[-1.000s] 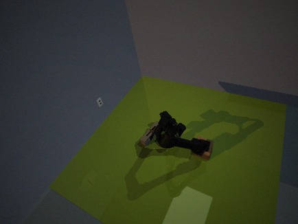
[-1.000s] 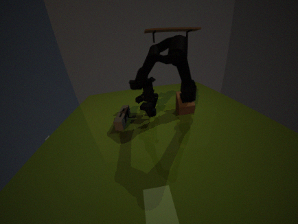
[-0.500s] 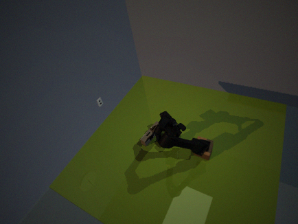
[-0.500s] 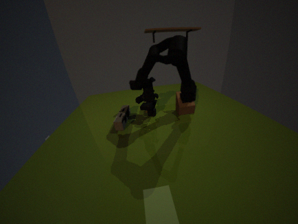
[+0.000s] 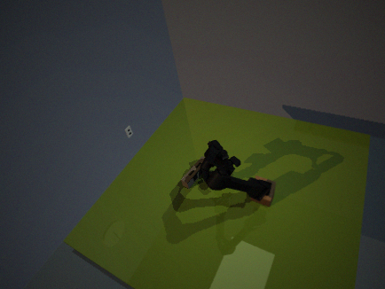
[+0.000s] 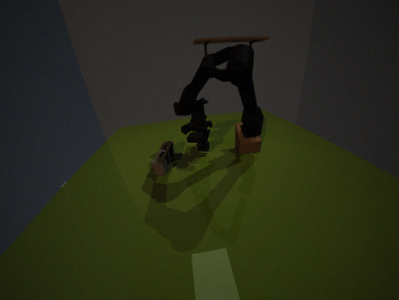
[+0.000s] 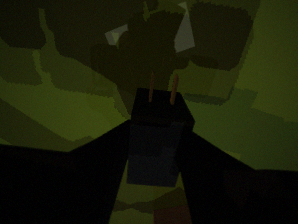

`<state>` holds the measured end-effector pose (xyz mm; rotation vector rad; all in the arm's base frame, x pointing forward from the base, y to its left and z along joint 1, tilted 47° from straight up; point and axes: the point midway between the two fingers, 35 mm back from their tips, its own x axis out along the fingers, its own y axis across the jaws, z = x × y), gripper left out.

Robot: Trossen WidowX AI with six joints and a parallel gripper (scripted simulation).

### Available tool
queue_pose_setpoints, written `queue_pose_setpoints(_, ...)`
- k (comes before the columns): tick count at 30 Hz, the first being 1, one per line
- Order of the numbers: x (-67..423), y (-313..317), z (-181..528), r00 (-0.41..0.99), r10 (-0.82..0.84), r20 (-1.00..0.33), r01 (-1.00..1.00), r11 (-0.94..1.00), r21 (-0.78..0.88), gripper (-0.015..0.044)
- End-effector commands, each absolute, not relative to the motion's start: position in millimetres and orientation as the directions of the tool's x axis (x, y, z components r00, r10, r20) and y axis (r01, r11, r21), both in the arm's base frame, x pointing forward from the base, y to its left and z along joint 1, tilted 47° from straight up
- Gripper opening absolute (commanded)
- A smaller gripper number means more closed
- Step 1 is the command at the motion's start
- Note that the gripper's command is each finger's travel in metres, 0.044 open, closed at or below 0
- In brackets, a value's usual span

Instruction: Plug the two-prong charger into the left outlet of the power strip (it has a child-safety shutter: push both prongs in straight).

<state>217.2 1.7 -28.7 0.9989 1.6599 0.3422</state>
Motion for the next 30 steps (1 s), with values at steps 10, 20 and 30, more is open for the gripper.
queue_pose_setpoints(10,215.1,-21.7,-6.0,-0.024,0.751,-0.660,0.423,0.606,0.674,0.0000)
queue_pose_setpoints(20,230.1,-10.5,-3.9,-0.023,0.741,-0.671,0.378,0.628,0.680,0.0000)
queue_pose_setpoints(30,245.3,3.6,-0.5,-0.022,0.735,-0.678,0.328,0.646,0.689,0.0000)
